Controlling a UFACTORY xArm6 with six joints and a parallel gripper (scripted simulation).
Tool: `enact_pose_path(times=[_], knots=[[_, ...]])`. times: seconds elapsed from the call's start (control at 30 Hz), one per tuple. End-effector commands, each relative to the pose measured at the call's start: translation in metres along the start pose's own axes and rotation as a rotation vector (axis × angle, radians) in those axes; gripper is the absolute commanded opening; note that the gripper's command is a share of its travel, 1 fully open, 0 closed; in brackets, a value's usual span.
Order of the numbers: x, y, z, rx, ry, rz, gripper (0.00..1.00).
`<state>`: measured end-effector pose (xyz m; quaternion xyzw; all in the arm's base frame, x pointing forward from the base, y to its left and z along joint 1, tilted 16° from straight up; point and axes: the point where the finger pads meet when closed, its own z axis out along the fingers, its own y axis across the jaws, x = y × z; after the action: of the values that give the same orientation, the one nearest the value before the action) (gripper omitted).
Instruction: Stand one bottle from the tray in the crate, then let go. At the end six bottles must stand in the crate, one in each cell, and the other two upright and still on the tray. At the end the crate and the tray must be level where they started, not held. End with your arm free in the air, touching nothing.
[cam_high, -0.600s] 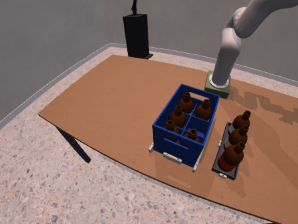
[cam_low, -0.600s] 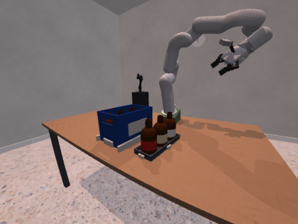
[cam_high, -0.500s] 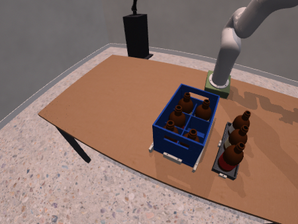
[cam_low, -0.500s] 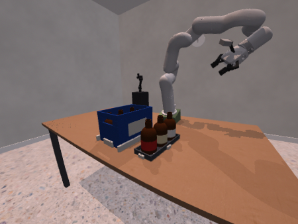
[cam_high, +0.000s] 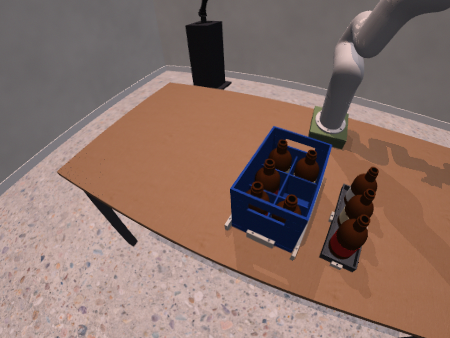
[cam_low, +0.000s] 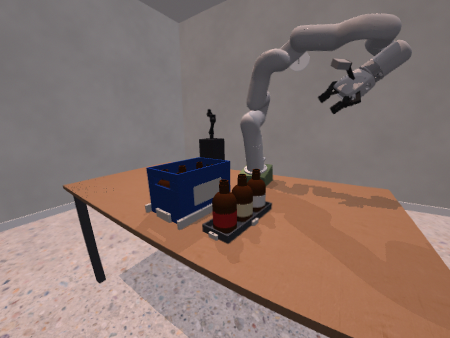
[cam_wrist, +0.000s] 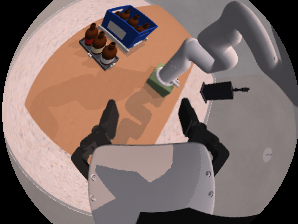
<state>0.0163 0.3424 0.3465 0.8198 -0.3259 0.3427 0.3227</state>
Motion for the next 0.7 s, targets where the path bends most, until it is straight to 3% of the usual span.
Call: enact_pose_path(times=[0.0, 0.17, 0.43, 0.53, 0.6, 0.67], knots=[[0.001, 0.0, -0.001, 0.002, -0.004, 0.002, 1.0], [0.007, -0.013, 0.008, -0.023, -0.045, 0.048, 1.0], [0.035, -0.059, 0.047, -0.133, -0.209, 0.258, 1.0], [0.035, -0.06, 0.048, -0.136, -0.213, 0.262, 1.0], [0.048, -0.077, 0.066, -0.185, -0.279, 0.359, 1.0], [0.051, -0.081, 0.071, -0.197, -0.296, 0.384, 1.0]])
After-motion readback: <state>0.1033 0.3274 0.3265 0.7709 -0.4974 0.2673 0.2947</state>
